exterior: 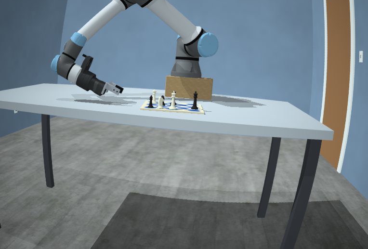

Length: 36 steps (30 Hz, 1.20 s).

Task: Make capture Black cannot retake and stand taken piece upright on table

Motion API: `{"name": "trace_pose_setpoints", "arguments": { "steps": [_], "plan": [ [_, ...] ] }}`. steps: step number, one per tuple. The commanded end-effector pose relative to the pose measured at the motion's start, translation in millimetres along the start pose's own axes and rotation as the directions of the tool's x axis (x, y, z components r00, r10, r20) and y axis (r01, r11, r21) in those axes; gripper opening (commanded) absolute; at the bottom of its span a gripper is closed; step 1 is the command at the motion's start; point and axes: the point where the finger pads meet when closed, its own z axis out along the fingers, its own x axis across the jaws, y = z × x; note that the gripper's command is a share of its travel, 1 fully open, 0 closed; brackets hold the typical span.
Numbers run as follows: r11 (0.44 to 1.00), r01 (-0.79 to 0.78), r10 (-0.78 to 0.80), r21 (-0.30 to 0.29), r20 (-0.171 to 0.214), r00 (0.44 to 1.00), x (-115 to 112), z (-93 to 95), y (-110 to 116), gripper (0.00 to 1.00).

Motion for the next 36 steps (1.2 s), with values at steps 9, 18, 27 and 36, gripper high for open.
{"name": "trace_pose_setpoints", "arguments": {
  "steps": [9, 18, 27, 36],
  "plan": [
    [1.000, 0.001, -0.001, -0.001, 0.000, 1.000, 0.2, -0.5, -0.5, 1.00],
    [1.000, 0.001, -0.001, -0.001, 0.000, 1.000, 0.2, -2.6, -5.4, 1.00],
    [1.000, 0.001, -0.001, -0.001, 0.000, 1.000, 0.1, -17.4, -40.1, 1.00],
    [1.000, 0.001, -0.001, -0.001, 0.000, 1.000, -0.1, -34.4, -80.0, 1.00]
  ]
}}
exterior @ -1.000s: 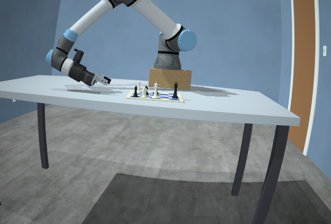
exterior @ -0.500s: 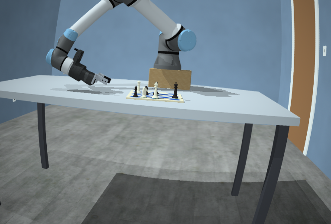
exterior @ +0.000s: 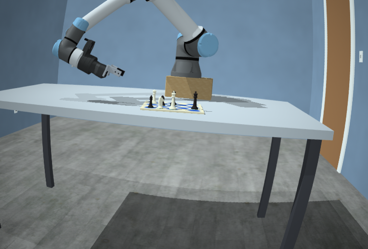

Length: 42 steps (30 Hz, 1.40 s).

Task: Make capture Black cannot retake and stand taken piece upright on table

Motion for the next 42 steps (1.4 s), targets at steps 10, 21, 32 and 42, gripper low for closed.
{"name": "trace_pose_setpoints", "arguments": {
  "steps": [10, 21, 32, 42],
  "plan": [
    [1.000, 0.002, -0.002, -0.003, 0.000, 1.000, 0.0, -8.0, -18.1, 1.00],
    [0.986, 0.134, -0.126, -0.099, 0.085, 0.988, 2.7, 12.9, -21.7, 1.00],
    [0.801, 0.533, -0.412, -0.274, 0.393, 0.822, 14.2, 61.5, -32.1, 1.00],
    [0.609, 0.737, -0.499, -0.293, 0.581, 0.643, 24.5, 79.8, -41.6, 1.00]
  ]
}}
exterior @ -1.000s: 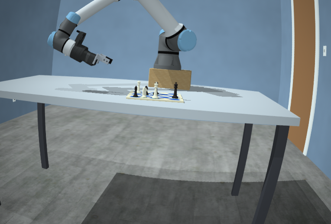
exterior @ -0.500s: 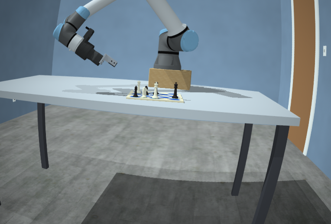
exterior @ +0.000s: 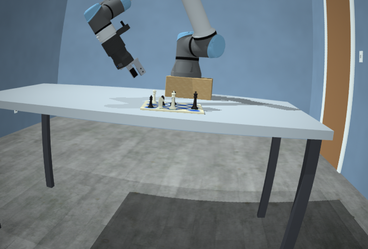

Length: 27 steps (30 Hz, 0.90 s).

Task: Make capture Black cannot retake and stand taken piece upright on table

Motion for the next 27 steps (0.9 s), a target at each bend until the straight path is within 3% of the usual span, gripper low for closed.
{"name": "trace_pose_setpoints", "arguments": {
  "steps": [1, 2, 3, 4, 5, 6, 7, 8, 10, 14, 15, 19, 23, 27],
  "plan": [
    [0.974, 0.183, -0.167, -0.131, 0.124, 0.978, 17.5, 5.8, -4.9, 1.00],
    [0.960, 0.232, -0.208, -0.155, 0.161, 0.965, 23.1, 6.2, -6.4, 1.00],
    [0.958, 0.238, -0.212, -0.158, 0.164, 0.963, 23.1, 6.2, -6.4, 1.00],
    [0.939, 0.291, -0.253, -0.182, 0.205, 0.946, 28.8, 6.3, -8.1, 1.00],
    [0.939, 0.291, -0.253, -0.182, 0.205, 0.946, 28.8, 6.3, -8.1, 1.00],
    [0.918, 0.342, -0.290, -0.203, 0.244, 0.925, 34.5, 6.0, -9.9, 1.00],
    [0.918, 0.342, -0.290, -0.203, 0.244, 0.925, 34.5, 6.0, -9.9, 1.00],
    [0.894, 0.389, -0.323, -0.221, 0.283, 0.903, 40.1, 5.4, -11.7, 1.00],
    [0.894, 0.389, -0.323, -0.221, 0.283, 0.903, 40.1, 5.4, -11.7, 1.00],
    [0.797, 0.542, -0.415, -0.264, 0.412, 0.811, 60.3, 1.4, -19.9, 1.00],
    [0.797, 0.542, -0.415, -0.264, 0.412, 0.811, 60.3, 1.4, -19.9, 1.00],
    [0.722, 0.633, -0.457, -0.280, 0.494, 0.740, 74.4, -2.8, -27.0, 1.00],
    [0.685, 0.671, -0.471, -0.283, 0.531, 0.705, 81.0, -5.1, -30.8, 1.00],
    [0.679, 0.677, -0.473, -0.284, 0.536, 0.699, 82.0, -5.4, -31.3, 1.00]
  ]
}}
